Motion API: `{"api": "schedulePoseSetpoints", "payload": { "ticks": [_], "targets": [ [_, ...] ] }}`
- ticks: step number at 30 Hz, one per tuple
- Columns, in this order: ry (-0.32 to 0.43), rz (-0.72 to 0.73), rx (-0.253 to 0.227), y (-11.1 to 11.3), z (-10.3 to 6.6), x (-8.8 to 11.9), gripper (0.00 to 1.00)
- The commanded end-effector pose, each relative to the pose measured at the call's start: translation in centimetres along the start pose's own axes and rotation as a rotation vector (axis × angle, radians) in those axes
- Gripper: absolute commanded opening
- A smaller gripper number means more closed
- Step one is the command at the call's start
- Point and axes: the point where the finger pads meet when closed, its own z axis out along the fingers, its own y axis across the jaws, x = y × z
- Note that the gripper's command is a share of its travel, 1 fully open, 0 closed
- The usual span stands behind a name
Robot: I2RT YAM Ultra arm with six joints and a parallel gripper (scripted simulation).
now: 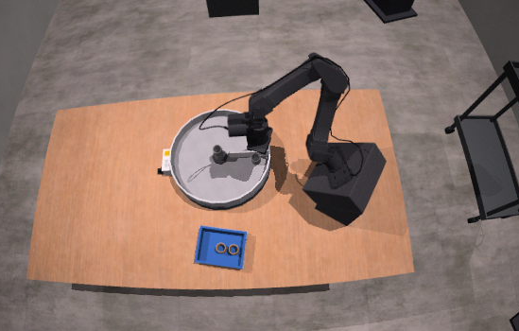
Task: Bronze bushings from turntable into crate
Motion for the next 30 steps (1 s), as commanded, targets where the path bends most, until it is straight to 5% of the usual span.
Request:
{"api": "schedulePoseSetpoints", "payload": {
  "ticks": [1, 18, 30],
  "targets": [
    [-0.018, -0.013, 0.0, 0.0, -0.8, -1.0, 0.0],
    [-0.003, -0.127, -0.006, 2.2, -1.9, -4.7, 0.0],
    [0.012, -0.286, -0.012, 6.5, -2.8, -9.2, 0.0]
  ]
}}
